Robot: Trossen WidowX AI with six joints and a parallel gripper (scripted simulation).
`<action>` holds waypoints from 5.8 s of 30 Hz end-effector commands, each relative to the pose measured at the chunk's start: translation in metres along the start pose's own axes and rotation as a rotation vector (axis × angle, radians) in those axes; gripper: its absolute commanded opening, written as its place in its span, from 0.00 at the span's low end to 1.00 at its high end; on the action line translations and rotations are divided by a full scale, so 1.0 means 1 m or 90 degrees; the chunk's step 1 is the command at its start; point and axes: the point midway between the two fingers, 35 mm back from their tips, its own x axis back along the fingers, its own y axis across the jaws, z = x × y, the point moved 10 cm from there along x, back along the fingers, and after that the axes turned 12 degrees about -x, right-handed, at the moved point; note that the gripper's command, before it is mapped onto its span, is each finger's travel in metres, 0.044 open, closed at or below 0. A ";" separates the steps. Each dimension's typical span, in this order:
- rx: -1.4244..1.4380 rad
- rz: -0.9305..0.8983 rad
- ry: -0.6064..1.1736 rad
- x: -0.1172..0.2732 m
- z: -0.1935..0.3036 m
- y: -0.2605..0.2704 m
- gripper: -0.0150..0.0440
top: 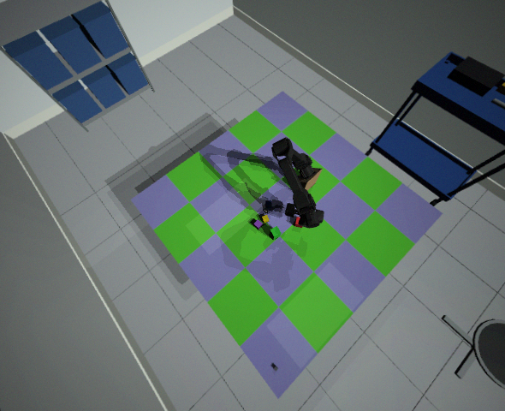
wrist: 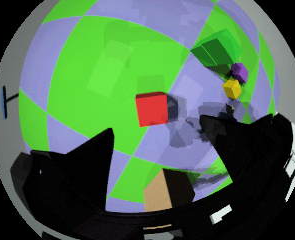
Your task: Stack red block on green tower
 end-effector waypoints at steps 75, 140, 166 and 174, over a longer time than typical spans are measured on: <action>0.007 0.012 0.011 -0.092 0.003 -0.002 0.49; -0.001 0.008 0.005 0.029 -0.111 -0.081 0.25; 0.004 0.013 0.009 -0.004 -0.122 -0.098 0.25; 0.004 0.013 0.009 -0.004 -0.122 -0.098 0.25</action>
